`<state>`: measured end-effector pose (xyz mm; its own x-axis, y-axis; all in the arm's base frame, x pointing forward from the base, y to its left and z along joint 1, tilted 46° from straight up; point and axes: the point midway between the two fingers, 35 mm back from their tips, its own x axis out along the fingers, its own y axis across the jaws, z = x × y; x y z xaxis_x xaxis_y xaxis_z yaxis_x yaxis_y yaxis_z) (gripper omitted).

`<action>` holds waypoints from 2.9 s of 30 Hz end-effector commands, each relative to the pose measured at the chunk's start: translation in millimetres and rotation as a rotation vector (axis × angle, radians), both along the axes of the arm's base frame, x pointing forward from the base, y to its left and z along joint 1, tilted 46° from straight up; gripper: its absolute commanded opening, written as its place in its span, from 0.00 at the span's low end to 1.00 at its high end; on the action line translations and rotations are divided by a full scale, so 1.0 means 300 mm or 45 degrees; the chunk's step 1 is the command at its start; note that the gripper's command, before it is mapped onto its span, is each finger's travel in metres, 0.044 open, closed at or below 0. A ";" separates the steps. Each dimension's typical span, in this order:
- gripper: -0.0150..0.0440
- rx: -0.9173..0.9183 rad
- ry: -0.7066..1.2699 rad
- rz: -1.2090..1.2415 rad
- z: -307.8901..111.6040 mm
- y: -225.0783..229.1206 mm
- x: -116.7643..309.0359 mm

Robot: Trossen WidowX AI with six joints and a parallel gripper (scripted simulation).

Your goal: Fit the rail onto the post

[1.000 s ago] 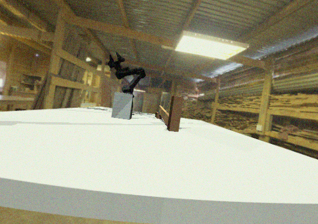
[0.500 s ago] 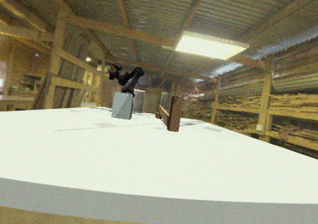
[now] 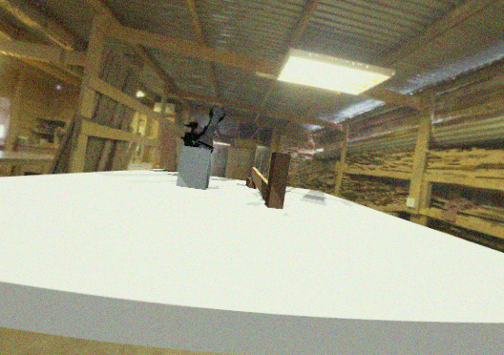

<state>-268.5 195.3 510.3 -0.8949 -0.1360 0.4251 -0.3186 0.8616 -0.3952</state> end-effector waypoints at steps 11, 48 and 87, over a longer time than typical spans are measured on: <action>1.00 -0.426 -0.037 -0.553 -0.116 0.467 0.311; 1.00 -1.330 0.299 -1.874 -0.588 0.620 1.724; 1.00 -3.310 1.658 -1.144 -1.836 -0.636 1.932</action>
<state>336.2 27.8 -24.9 -0.0207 0.6594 -0.7515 -0.9275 -0.2932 -0.2318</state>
